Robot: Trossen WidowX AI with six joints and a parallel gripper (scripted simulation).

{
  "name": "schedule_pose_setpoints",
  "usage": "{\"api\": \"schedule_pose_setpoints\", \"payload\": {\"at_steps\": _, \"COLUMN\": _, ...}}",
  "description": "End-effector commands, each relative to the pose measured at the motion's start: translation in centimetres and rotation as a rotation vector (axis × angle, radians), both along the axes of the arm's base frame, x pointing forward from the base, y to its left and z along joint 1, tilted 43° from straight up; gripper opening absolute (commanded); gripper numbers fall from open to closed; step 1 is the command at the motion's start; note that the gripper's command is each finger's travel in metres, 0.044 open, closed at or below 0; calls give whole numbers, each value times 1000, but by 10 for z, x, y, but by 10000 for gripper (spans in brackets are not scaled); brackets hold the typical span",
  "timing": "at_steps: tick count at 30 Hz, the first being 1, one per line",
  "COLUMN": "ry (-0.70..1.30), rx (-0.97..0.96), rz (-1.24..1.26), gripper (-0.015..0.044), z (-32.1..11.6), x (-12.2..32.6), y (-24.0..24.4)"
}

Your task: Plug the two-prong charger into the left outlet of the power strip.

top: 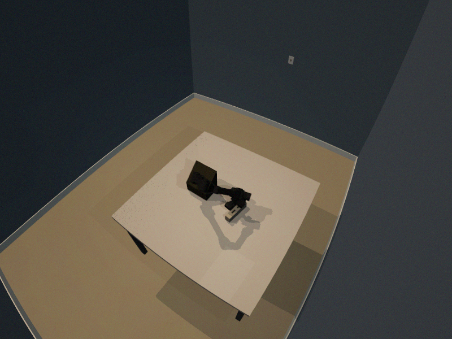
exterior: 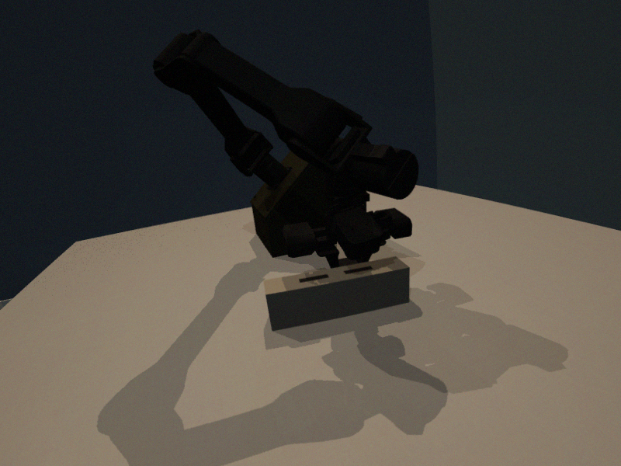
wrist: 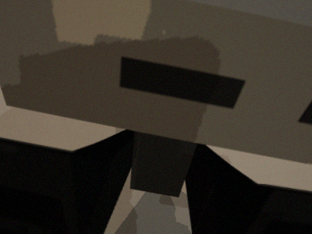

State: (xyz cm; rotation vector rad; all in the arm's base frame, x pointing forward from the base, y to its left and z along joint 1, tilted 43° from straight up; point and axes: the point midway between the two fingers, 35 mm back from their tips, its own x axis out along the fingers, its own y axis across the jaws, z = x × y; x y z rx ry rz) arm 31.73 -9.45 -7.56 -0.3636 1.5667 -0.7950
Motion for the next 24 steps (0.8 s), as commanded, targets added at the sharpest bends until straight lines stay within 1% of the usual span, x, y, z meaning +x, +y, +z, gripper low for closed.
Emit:
{"api": "schedule_pose_setpoints", "payload": {"at_steps": 1, "ry": -46, "rx": -6, "rz": 0, "gripper": 0, "z": 2, "x": 12, "y": -3}}
{"api": "schedule_pose_setpoints", "payload": {"at_steps": 24, "ry": -46, "rx": -6, "rz": 0, "gripper": 0, "z": 3, "x": 10, "y": -1}}
